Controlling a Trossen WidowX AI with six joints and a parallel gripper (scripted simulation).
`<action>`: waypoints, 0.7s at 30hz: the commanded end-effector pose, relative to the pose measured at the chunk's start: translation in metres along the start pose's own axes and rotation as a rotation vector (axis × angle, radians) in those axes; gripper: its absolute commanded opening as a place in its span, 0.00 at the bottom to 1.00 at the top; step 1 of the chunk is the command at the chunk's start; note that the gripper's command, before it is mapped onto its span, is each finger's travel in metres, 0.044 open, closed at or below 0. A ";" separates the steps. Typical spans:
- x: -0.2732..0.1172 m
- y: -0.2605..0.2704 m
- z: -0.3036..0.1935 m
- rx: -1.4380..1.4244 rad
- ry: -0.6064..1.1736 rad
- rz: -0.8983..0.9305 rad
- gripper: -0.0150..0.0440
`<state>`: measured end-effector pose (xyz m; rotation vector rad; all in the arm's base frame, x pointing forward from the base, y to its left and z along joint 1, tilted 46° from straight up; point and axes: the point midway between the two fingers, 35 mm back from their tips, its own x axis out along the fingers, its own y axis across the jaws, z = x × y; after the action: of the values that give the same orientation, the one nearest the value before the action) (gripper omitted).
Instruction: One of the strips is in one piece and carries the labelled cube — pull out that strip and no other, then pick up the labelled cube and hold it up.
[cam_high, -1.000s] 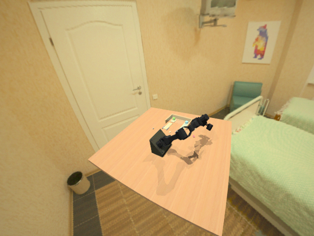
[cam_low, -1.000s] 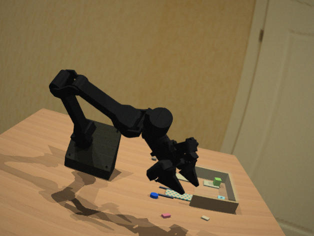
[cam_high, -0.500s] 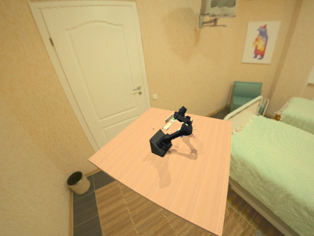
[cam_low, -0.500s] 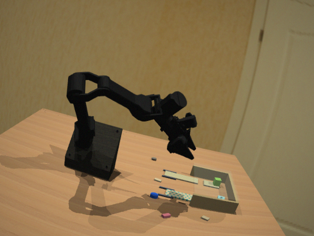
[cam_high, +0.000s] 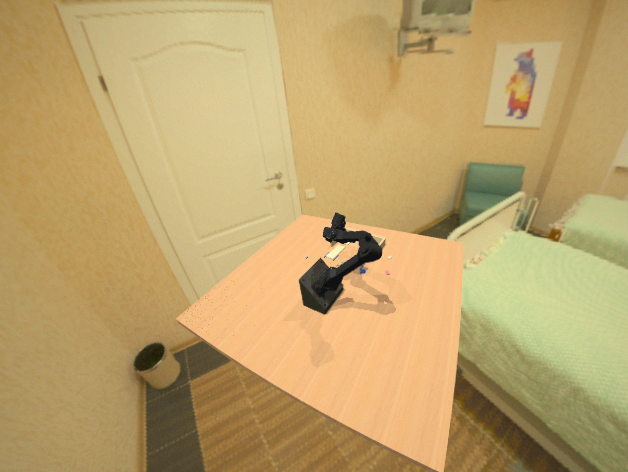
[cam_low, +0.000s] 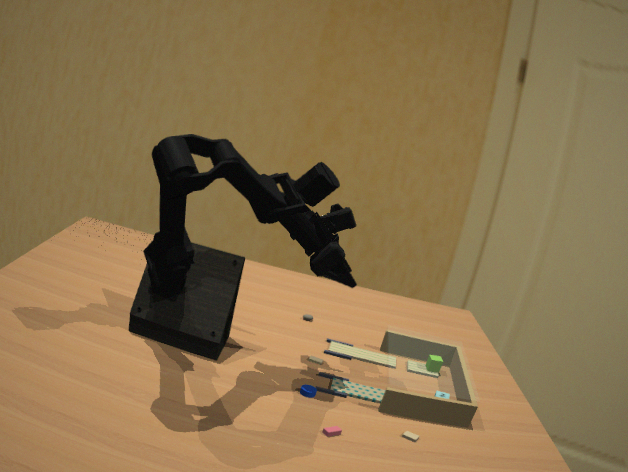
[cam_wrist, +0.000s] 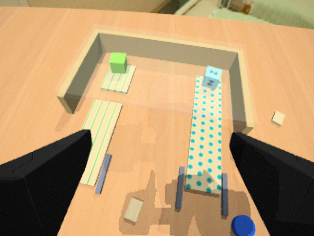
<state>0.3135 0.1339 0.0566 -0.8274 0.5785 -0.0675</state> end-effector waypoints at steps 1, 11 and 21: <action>-0.001 0.002 -0.003 -0.003 0.003 -0.003 0.93; 0.034 -0.005 -0.002 0.020 0.194 -0.006 0.67; 0.094 -0.043 -0.026 0.108 0.647 -0.049 0.25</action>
<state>0.3716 0.0912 0.0353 -0.7637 0.9749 -0.2981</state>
